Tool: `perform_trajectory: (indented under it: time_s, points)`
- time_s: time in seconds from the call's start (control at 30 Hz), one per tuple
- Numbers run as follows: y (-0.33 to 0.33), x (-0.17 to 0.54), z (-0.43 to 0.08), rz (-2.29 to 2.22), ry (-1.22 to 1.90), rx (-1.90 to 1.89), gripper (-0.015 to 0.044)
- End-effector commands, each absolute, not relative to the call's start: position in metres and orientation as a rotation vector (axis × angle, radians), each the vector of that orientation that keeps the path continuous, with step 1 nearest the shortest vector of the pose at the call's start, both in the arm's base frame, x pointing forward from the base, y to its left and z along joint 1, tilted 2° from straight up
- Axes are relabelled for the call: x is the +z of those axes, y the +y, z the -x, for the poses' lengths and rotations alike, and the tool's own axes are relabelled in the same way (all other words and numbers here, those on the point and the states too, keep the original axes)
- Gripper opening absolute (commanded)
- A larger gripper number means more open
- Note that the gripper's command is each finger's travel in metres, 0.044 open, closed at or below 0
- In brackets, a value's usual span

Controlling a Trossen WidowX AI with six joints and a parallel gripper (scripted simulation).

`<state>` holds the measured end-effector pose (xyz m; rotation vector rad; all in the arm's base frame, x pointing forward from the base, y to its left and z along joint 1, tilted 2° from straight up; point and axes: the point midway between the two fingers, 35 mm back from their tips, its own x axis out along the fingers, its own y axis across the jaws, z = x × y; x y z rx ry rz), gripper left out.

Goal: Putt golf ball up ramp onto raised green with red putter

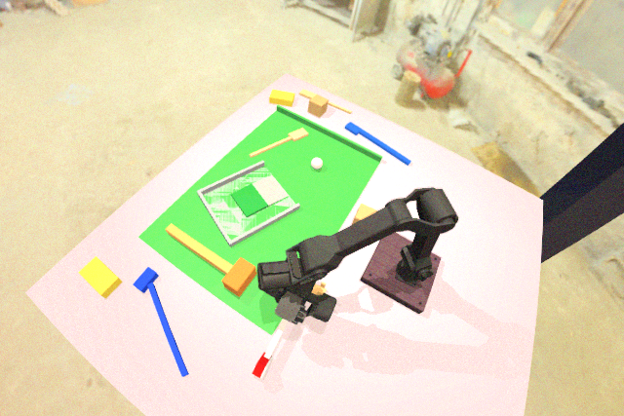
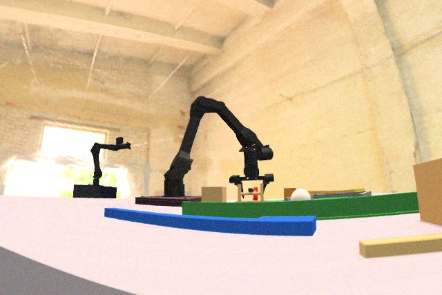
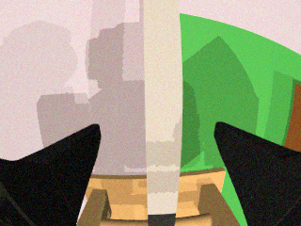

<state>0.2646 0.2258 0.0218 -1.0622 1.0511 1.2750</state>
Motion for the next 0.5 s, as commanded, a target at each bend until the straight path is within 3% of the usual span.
perform_trajectory:
  time_s: [0.0,0.33,0.47]
  points:
    - [0.2259,0.0225,-0.2648,1.062,1.05,1.275,0.0282]
    - [0.2259,0.0225,-0.2648,1.062,1.05,1.275,0.002]
    - [0.2259,0.0225,-0.2648,1.062,1.05,1.275,0.0]
